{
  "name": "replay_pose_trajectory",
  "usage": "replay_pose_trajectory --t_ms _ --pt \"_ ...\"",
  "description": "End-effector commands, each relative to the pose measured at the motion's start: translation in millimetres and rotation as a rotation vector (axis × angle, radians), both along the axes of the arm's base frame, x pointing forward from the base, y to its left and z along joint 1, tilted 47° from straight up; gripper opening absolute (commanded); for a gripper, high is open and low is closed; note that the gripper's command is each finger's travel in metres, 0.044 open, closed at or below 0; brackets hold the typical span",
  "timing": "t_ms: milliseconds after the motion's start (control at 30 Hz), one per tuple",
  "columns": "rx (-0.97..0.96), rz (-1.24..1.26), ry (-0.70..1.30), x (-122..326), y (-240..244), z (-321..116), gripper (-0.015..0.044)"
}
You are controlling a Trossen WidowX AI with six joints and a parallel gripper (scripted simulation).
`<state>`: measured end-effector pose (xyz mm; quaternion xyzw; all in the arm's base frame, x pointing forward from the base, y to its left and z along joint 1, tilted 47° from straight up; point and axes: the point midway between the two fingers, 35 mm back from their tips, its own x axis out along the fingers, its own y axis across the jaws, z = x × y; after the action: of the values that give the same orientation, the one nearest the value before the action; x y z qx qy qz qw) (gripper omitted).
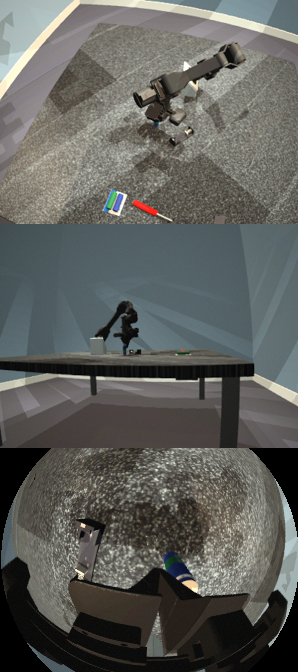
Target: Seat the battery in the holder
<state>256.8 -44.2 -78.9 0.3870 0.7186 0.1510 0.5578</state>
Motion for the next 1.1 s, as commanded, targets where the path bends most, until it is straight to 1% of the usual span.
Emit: replay_pose_trajectory --t_ms 0,800,867,1067 --pt "-0.009 0.002 -0.006 -1 -7 -5 0.0000" --pt "-0.008 0.003 -0.006 -17 -31 -28 0.0000" --pt "0.000 0.000 0.003 -17 -30 -23 0.0000" --pt "-0.008 0.001 -0.002 -11 -67 7 0.0000"
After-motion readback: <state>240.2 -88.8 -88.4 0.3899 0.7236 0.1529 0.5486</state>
